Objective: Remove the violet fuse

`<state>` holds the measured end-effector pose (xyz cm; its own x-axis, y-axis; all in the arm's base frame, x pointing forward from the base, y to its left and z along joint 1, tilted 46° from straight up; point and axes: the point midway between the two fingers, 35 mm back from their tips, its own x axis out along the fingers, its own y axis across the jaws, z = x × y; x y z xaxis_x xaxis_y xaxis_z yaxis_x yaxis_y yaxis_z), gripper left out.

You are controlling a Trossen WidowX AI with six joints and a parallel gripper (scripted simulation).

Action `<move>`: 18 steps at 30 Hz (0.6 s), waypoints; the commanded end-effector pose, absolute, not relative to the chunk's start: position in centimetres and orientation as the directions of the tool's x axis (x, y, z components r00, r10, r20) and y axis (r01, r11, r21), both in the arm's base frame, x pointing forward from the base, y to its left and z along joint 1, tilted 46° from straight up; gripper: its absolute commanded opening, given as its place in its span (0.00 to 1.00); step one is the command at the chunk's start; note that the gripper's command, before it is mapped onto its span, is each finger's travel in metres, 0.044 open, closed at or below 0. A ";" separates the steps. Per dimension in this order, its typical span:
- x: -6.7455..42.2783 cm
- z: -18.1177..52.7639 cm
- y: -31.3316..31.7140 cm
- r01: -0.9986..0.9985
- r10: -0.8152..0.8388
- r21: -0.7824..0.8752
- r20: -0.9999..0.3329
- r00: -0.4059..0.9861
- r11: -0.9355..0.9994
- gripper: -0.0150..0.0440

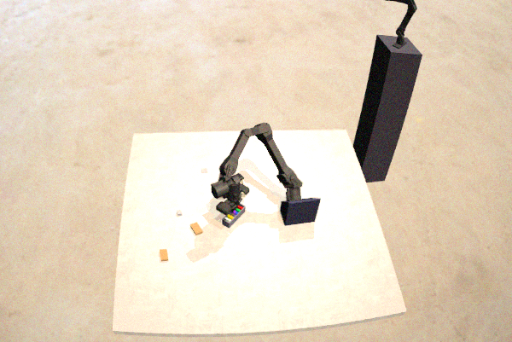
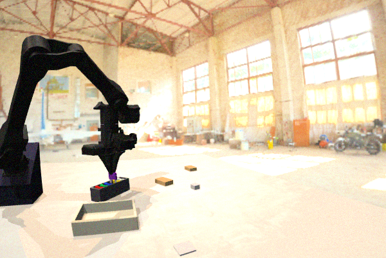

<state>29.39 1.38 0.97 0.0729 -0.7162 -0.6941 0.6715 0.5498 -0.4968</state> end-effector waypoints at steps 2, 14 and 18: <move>29.3 1.1 1.6 0.675 -0.714 -0.494 -0.696 0.070 0.548 0.25; 29.3 1.6 2.0 0.675 -0.715 -0.495 -0.696 0.070 0.548 0.25; 29.2 2.0 2.5 0.675 -0.714 -0.495 -0.696 0.070 0.548 0.25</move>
